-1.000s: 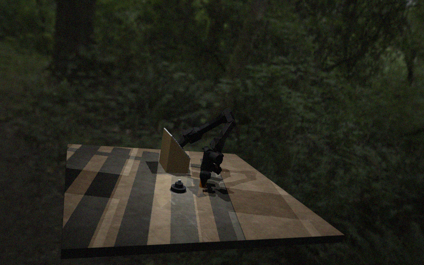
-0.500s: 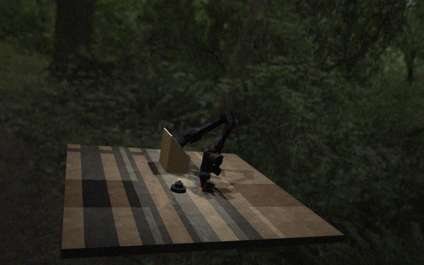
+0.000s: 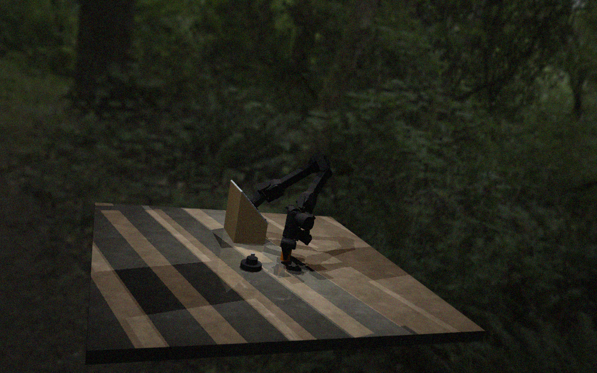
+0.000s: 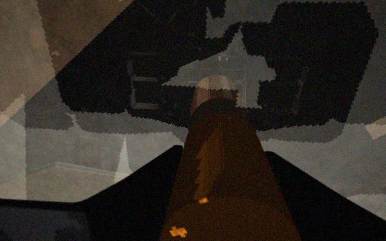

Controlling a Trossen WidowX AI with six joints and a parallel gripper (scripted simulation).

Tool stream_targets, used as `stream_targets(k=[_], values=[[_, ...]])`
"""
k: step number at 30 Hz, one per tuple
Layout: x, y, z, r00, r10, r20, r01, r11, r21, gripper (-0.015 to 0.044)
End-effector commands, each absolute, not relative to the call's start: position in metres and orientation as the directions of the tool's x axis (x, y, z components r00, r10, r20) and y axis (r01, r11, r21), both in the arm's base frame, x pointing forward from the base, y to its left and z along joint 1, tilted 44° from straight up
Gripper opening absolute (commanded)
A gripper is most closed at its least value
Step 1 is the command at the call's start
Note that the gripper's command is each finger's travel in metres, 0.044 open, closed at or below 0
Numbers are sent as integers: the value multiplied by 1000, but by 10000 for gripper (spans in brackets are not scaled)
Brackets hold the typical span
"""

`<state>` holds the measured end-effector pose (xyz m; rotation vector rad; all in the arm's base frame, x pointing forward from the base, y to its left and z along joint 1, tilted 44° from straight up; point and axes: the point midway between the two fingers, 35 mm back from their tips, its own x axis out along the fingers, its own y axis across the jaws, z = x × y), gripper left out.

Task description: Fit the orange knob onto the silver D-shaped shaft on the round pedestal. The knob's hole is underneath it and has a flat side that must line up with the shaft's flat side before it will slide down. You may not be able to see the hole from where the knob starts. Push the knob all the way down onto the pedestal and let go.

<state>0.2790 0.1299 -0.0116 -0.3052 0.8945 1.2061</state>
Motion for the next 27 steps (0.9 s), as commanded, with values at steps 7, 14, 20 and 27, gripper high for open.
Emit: stream_targets(k=[7, 14, 20, 27], values=[[284, 88, 26, 81, 667, -740, -903, 364, 228, 0], [277, 62, 55, 72, 679, -731, -908, 349, 234, 0], [269, 44, 79, 69, 693, -718, -911, 337, 238, 0], [268, 44, 79, 81, 686, -723, -909, 348, 229, 0]])
